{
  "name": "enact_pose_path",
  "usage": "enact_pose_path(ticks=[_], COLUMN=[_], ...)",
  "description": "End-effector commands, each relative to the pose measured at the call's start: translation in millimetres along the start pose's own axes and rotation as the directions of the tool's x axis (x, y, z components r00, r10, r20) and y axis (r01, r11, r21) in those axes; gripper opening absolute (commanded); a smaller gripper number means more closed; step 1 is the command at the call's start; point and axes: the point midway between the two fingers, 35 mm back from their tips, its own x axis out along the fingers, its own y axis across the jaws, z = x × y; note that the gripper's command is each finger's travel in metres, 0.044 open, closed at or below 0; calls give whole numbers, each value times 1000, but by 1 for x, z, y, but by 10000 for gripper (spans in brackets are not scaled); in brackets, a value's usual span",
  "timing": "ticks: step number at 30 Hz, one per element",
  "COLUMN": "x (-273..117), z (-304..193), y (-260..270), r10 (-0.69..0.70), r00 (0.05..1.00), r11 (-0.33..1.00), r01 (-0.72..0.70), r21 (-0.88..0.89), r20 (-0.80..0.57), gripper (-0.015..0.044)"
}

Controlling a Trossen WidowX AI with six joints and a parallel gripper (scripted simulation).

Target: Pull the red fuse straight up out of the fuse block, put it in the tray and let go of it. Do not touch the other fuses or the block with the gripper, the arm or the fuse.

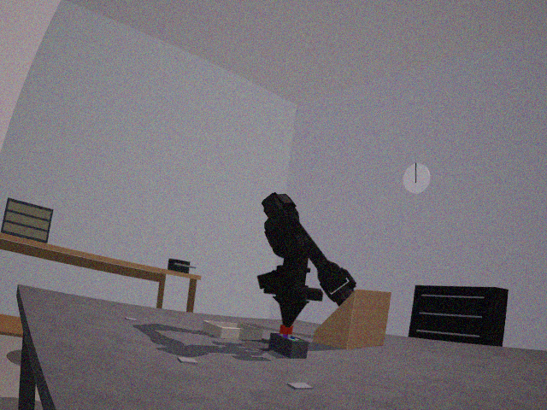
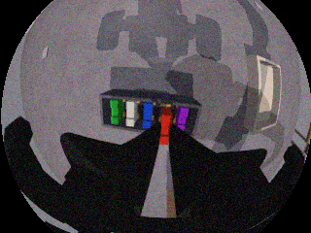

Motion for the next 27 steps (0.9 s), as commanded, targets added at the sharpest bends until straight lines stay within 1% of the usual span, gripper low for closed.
enact_pose_path(ticks=[1, 17, 27], x=[-3, -10, -26], z=[0, 0, 0], y=[0, 0, 0], r10=[4, 3, 3], r00=[1000, 1000, 1000], r11=[1000, 1000, 1000], r01=[-4, -3, -3], r21=[7, 6, 5], r20=[-2, -2, -2], gripper=[0, 0, 0])
